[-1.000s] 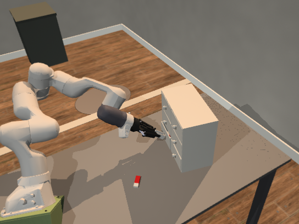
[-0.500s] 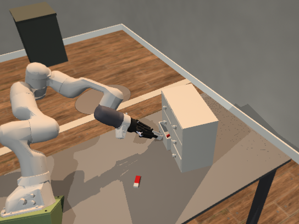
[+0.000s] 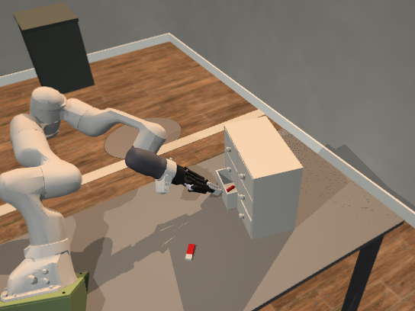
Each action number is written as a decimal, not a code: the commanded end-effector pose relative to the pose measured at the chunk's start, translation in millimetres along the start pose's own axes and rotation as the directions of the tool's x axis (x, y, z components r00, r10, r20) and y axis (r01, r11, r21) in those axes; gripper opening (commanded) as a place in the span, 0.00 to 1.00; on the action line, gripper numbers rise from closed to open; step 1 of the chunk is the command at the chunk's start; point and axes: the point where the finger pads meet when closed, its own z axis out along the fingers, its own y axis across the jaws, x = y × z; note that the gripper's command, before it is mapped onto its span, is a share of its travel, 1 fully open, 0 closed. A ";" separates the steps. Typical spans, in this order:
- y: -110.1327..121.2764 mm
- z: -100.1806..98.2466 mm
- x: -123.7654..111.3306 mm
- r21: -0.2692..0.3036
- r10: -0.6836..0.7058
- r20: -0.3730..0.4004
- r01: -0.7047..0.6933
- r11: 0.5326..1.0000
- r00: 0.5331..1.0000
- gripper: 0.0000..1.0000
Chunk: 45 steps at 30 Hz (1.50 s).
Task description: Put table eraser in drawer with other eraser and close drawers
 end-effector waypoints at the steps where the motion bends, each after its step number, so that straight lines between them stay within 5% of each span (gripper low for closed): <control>1: 0.0 -4.0 3.1 -0.001 -0.005 0.001 0.005 1.000 1.000 0.08; 45: -0.1 -18.4 15.3 -0.001 -0.005 0.001 0.005 1.000 1.000 0.08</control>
